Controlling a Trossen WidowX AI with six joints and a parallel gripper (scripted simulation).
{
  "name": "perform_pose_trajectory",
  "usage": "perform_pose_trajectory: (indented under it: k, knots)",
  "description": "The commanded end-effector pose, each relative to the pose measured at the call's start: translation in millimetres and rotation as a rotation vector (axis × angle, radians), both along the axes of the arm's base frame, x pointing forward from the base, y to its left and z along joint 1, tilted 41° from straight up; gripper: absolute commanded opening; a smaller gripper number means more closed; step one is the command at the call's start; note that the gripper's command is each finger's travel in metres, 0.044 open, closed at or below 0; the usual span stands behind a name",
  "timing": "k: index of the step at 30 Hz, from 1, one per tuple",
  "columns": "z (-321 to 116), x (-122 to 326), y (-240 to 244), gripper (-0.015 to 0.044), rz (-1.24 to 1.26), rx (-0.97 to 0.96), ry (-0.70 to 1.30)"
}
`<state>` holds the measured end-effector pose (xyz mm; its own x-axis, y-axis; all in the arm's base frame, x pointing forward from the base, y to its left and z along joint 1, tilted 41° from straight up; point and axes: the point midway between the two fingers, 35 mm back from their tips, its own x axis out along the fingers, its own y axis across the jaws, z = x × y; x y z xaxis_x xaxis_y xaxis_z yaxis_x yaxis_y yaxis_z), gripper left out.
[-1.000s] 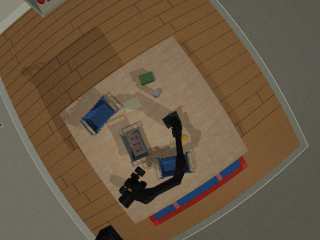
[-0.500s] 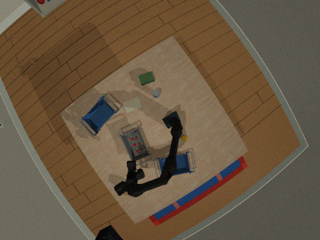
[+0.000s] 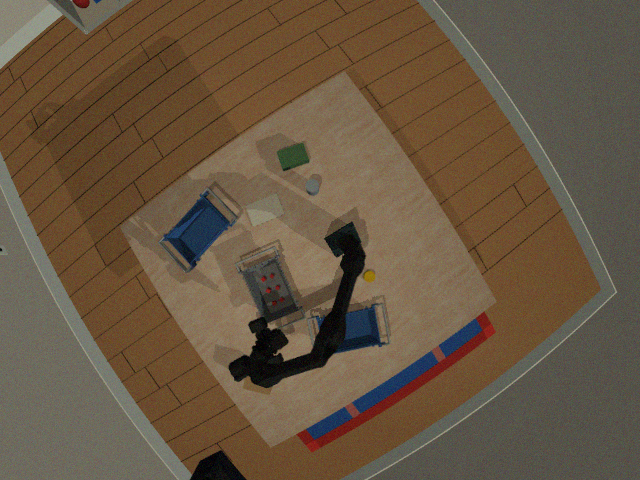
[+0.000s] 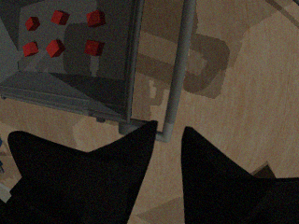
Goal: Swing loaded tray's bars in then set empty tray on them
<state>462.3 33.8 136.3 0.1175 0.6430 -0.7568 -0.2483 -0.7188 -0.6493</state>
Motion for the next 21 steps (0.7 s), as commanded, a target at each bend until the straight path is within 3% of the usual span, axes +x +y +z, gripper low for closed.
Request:
perform_pose_trajectory:
  k: [1,21]
  knots:
    - [-2.9,1.8,4.3,0.0085,0.009,0.004,-0.009]
    - [-41.7,6.8,35.6,0.0085,0.009,0.006,-0.009]
